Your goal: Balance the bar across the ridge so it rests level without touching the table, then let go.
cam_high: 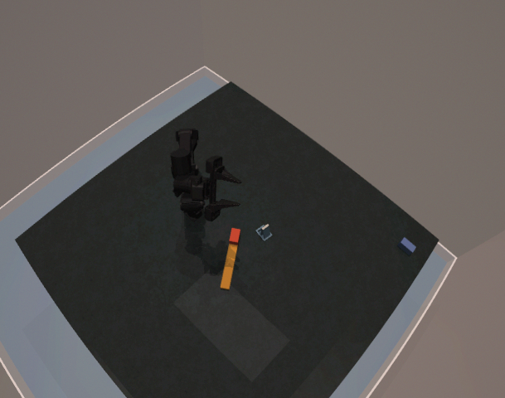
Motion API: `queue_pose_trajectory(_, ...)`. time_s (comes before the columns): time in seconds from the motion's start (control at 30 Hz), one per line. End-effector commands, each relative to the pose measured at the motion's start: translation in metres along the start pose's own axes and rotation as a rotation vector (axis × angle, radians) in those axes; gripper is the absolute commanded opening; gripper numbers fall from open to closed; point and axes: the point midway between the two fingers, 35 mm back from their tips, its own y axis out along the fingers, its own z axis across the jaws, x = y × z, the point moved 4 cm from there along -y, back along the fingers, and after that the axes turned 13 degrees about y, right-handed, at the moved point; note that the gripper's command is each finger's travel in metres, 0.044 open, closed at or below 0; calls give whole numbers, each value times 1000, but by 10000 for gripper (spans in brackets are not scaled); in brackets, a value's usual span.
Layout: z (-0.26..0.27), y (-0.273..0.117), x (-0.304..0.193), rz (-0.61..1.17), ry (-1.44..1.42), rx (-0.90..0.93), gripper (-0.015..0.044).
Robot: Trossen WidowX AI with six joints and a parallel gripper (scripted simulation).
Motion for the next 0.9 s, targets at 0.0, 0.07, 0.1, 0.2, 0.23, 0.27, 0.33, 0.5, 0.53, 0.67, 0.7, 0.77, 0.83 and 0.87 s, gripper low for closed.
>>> queue_pose_trajectory(0.0,-9,7,12,-33,68,-42,315)
queue_pose_trajectory(0.07,-14,11,18,-48,104,-67,315)
queue_pose_trajectory(0.1,-17,12,21,-55,121,-81,315)
queue_pose_trajectory(0.2,-25,18,28,-75,173,-125,315)
queue_pose_trajectory(0.23,-28,19,30,-81,189,-140,315)
queue_pose_trajectory(0.27,-32,21,32,-87,206,-157,315)
queue_pose_trajectory(0.33,-38,25,36,-98,237,-191,315)
queue_pose_trajectory(0.5,-56,33,44,-120,310,-285,315)
queue_pose_trajectory(0.53,-60,34,45,-124,323,-305,315)
queue_pose_trajectory(0.67,-75,40,48,-133,373,-391,315)
queue_pose_trajectory(0.7,-79,41,48,-135,385,-413,315)
queue_pose_trajectory(0.77,-86,43,49,-136,406,-460,315)
queue_pose_trajectory(0.83,-94,45,49,-136,426,-507,315)
queue_pose_trajectory(0.87,-98,46,49,-136,436,-532,315)
